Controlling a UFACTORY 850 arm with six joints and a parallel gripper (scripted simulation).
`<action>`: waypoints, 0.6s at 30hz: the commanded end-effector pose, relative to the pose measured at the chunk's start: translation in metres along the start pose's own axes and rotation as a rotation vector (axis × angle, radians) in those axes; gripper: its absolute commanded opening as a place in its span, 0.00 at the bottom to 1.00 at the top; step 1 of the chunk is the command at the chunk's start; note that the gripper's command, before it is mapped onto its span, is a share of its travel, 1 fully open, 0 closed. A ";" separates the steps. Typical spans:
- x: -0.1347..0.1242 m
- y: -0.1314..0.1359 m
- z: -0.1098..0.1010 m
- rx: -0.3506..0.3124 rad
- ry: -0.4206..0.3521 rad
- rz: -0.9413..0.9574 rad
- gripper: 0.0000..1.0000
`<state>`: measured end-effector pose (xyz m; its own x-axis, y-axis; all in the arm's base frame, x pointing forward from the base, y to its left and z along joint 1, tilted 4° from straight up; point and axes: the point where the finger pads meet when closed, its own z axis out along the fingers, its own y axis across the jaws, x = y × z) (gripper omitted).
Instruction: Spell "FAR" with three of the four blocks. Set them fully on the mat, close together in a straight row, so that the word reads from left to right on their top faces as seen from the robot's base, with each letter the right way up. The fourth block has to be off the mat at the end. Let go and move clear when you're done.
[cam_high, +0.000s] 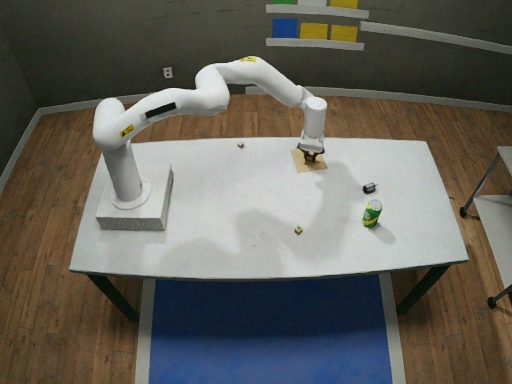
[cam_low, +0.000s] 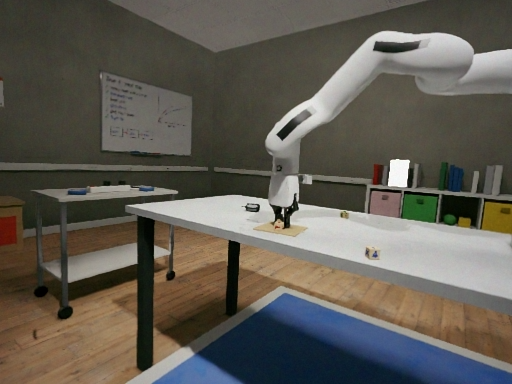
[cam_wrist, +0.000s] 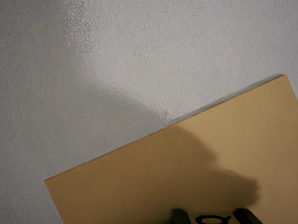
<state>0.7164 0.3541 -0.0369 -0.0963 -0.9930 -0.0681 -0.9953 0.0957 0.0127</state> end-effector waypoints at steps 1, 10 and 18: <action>0.000 0.000 -0.001 0.001 -0.001 0.000 0.23; 0.000 0.000 -0.001 0.001 -0.001 0.000 0.23; 0.000 0.000 -0.019 0.001 -0.001 0.000 0.23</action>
<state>0.7135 0.3528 -0.0357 -0.0964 -0.9933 -0.0642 -0.9953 0.0953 0.0196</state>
